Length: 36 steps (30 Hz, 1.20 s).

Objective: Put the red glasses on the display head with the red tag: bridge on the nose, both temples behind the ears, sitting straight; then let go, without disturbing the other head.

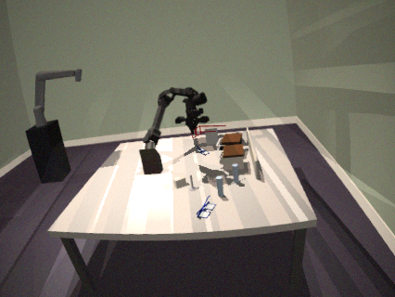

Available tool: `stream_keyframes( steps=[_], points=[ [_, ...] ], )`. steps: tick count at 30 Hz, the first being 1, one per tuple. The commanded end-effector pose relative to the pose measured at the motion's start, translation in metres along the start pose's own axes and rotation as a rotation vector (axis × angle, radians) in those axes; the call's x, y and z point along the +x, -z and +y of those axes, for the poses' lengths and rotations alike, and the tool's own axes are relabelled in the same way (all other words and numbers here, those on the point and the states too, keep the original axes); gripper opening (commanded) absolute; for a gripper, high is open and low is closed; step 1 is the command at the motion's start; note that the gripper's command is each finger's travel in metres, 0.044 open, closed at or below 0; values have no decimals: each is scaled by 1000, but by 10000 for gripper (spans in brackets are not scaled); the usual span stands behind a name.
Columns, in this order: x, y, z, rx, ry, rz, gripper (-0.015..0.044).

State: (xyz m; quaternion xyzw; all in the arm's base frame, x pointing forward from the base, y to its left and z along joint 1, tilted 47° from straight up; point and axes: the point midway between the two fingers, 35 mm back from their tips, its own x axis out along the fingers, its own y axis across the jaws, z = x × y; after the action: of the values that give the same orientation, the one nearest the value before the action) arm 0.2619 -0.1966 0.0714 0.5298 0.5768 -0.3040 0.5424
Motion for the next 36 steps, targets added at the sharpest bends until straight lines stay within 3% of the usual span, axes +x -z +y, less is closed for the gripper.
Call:
stream_keyframes(
  steps=[1, 36],
  points=[
    [-12, 15, 7, 55, -5, -32, 0],
    [-74, 149, 31, 511, -233, -182, 0]
  ],
)
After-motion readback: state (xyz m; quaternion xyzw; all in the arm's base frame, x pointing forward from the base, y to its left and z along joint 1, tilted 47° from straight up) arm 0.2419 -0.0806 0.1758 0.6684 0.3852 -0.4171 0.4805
